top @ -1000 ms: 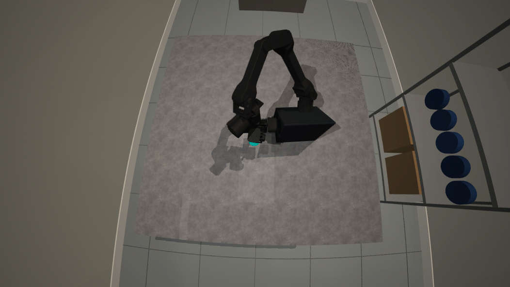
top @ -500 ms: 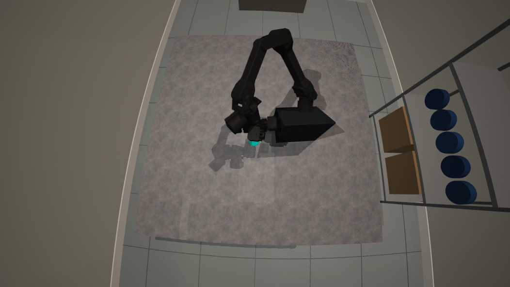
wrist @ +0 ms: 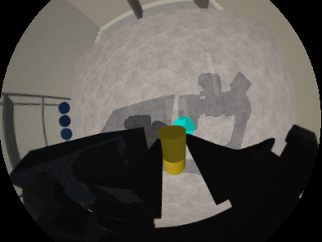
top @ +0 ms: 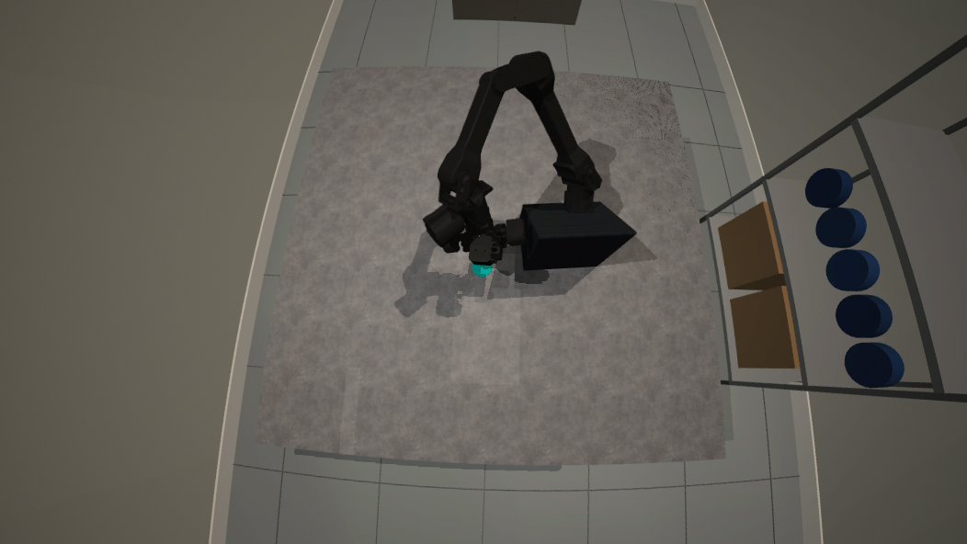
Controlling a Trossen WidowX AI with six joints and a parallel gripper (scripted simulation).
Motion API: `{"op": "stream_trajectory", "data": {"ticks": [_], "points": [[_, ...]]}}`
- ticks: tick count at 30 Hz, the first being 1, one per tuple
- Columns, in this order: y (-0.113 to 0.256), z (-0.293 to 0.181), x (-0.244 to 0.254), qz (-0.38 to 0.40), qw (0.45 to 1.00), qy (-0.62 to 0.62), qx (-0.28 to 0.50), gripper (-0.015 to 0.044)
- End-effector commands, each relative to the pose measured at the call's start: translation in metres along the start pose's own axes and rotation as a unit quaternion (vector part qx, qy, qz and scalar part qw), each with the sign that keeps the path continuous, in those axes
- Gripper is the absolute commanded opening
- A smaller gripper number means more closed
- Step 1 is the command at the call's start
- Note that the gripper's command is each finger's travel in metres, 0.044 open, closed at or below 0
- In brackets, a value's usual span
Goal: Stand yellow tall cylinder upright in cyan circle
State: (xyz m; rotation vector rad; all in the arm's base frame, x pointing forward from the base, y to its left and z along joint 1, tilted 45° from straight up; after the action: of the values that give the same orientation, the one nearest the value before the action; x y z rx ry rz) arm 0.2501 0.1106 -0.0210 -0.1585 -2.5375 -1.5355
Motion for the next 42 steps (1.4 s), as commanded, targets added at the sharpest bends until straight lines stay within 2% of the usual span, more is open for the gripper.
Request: {"op": "stream_trajectory", "data": {"ticks": [1, 42], "points": [[0.0, -0.002, 0.0, 0.004, 1.0, 0.002, -0.019, 0.0105], [-0.01, -0.016, 0.002, 0.027, 0.985, 0.026, -0.17, 0.0105]]}}
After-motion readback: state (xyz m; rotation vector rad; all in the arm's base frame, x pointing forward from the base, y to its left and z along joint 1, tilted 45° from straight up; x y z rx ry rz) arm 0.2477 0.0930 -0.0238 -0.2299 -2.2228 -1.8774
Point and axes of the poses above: the point midway between the two fingers, 35 mm back from their tips, its own y axis back along the fingers, its own x axis across the jaws, z = x × y, the point moved 4 cm from there along y, back along the fingers, and after that the axes turned 9 degrees about y, right-handed, at the moved point
